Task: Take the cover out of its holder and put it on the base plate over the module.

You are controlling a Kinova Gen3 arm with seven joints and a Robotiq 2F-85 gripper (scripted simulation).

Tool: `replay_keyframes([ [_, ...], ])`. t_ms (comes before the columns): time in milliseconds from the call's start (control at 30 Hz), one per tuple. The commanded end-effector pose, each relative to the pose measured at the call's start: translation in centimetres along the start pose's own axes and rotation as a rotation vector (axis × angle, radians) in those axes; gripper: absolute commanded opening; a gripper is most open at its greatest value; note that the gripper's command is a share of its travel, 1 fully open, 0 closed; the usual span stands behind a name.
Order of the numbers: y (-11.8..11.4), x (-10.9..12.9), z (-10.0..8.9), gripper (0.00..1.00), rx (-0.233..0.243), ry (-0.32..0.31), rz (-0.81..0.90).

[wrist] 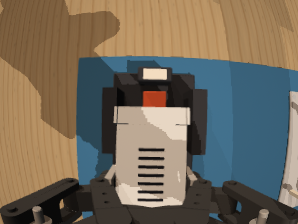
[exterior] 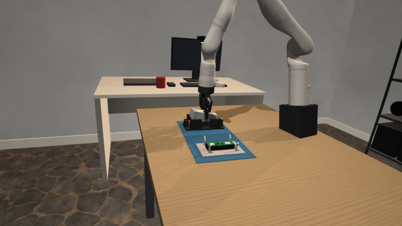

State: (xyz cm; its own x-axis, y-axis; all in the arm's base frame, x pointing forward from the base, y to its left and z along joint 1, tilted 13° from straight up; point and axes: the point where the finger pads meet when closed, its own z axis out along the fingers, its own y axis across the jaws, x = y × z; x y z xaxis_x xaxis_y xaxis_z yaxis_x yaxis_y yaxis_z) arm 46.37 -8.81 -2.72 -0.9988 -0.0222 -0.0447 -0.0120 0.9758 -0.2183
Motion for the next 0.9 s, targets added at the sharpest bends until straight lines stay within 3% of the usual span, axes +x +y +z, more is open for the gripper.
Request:
replay_keyframes([
  [0, 0.0, -0.1, -0.6, 0.00, 0.000, -0.003, 0.000],
  [267, 0.0, -0.1, -3.0, 0.00, 0.000, -0.003, 0.000],
  [867, -0.1, 0.0, -2.9, 0.01, 0.001, 0.000, 0.001],
])
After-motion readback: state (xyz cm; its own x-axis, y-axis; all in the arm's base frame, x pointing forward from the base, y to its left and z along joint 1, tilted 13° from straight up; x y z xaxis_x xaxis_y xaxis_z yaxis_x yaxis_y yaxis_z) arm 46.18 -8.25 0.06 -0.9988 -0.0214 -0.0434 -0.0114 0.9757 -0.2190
